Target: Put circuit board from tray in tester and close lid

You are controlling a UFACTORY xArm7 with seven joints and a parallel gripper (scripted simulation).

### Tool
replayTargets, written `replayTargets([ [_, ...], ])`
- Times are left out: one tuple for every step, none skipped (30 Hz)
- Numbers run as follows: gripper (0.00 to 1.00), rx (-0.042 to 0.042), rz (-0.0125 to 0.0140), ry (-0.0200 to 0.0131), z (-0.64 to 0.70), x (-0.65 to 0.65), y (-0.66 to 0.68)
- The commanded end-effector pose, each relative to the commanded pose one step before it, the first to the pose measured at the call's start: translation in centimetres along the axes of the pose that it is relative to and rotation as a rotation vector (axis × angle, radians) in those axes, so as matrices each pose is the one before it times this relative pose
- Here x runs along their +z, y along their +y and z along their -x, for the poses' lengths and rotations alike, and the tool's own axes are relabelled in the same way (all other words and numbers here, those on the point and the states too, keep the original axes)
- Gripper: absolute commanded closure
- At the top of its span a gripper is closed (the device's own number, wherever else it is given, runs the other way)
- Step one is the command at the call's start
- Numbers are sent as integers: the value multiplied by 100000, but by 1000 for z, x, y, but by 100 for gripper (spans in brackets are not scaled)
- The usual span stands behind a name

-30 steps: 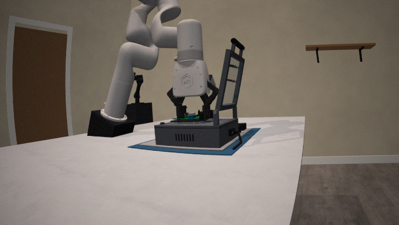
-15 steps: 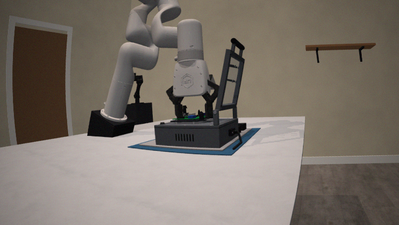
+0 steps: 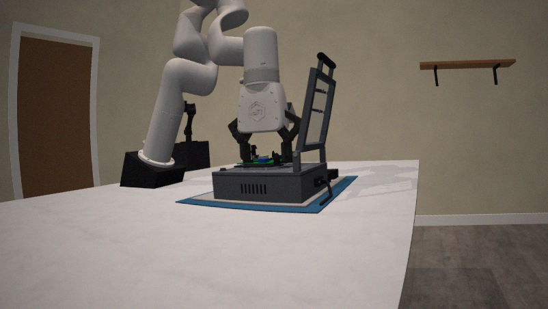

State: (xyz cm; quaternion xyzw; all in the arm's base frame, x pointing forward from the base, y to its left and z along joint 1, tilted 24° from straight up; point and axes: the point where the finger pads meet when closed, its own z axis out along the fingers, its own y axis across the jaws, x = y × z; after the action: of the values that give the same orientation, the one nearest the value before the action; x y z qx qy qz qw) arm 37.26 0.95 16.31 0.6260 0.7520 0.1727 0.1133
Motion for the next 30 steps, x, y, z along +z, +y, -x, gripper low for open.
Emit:
replayTargets([
  [0, -4, 306, -74, 26, -83, 127],
  [0, 0, 0, 0, 0, 0, 0],
  [0, 0, 0, 0, 0, 0, 0],
  [0, 0, 0, 0, 0, 0, 0],
  [0, 0, 0, 0, 0, 0, 0],
  [0, 0, 0, 0, 0, 0, 0],
  [0, 0, 0, 0, 0, 0, 0],
  [0, 0, 0, 0, 0, 0, 0],
  [0, 0, 0, 0, 0, 0, 0],
  [0, 0, 0, 0, 0, 0, 0],
  [0, 0, 0, 0, 0, 0, 0],
  [0, 0, 0, 0, 0, 0, 0],
  [0, 0, 0, 0, 0, 0, 0],
  [0, 0, 0, 0, 0, 0, 0],
  [0, 0, 0, 0, 0, -3, 0],
  [0, 0, 0, 0, 0, -8, 0],
  [0, 0, 0, 0, 0, -15, 0],
  [0, 0, 0, 1, 0, -25, 0],
  [0, 0, 0, 1, 0, -36, 0],
  [0, 0, 0, 1, 0, -48, 0],
  [0, 0, 0, 1, 0, -63, 0],
  [0, 0, 0, 0, 0, -78, 0],
  [0, 0, 0, 0, 0, 0, 0],
  [0, 0, 0, 0, 0, 0, 0],
  [0, 0, 0, -1, 0, -94, 0],
  [0, 0, -1, -2, 0, -112, -1],
  [0, 0, 1, 2, 0, -130, 1],
  [0, 0, 1, 1, 0, -149, 0],
  [0, 0, -1, -2, 0, -169, -1],
  [0, 0, 1, 1, 0, -189, 1],
])
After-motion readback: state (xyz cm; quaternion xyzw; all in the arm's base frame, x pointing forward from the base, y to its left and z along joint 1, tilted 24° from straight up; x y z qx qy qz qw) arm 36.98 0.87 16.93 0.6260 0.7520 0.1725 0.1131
